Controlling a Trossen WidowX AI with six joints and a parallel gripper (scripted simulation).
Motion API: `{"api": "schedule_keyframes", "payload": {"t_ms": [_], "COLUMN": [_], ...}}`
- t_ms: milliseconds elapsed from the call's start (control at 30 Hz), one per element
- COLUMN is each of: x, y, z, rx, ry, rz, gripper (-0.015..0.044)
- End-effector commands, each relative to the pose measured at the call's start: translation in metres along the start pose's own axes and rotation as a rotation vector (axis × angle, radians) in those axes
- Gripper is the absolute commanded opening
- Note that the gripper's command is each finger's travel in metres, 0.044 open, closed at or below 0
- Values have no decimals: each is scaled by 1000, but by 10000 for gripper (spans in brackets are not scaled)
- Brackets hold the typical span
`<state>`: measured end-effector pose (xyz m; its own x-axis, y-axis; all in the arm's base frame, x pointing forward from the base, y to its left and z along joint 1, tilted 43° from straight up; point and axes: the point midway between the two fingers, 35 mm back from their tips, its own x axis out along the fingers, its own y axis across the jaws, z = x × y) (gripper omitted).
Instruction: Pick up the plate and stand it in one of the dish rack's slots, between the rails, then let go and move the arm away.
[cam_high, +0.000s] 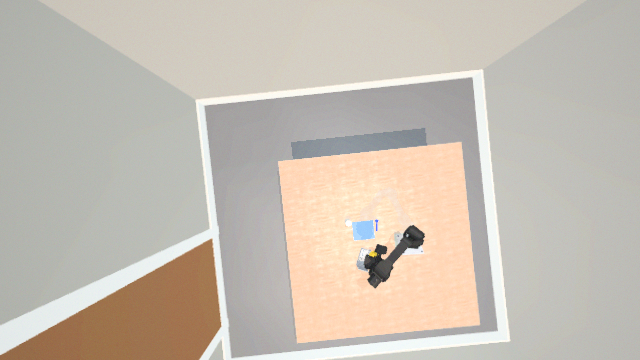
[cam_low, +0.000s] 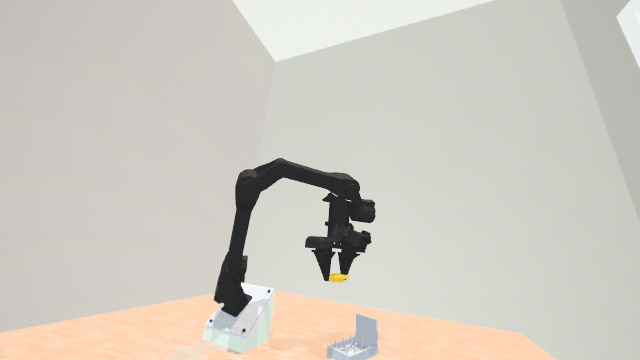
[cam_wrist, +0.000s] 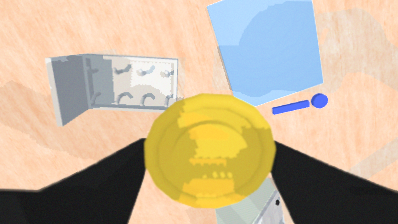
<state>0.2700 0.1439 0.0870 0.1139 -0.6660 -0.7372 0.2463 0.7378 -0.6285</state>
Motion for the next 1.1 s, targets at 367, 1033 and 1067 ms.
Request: {"api": "schedule_keyframes", "payload": {"t_ms": [367,1033,1067], "x": [30,78,80], "y": [6,15,16], "z": [-8,-18,-18], "rx": [-147,-494,-510], "ry": [150,279,280], "rz": [107,452,472], "gripper": [0,0,0]}}
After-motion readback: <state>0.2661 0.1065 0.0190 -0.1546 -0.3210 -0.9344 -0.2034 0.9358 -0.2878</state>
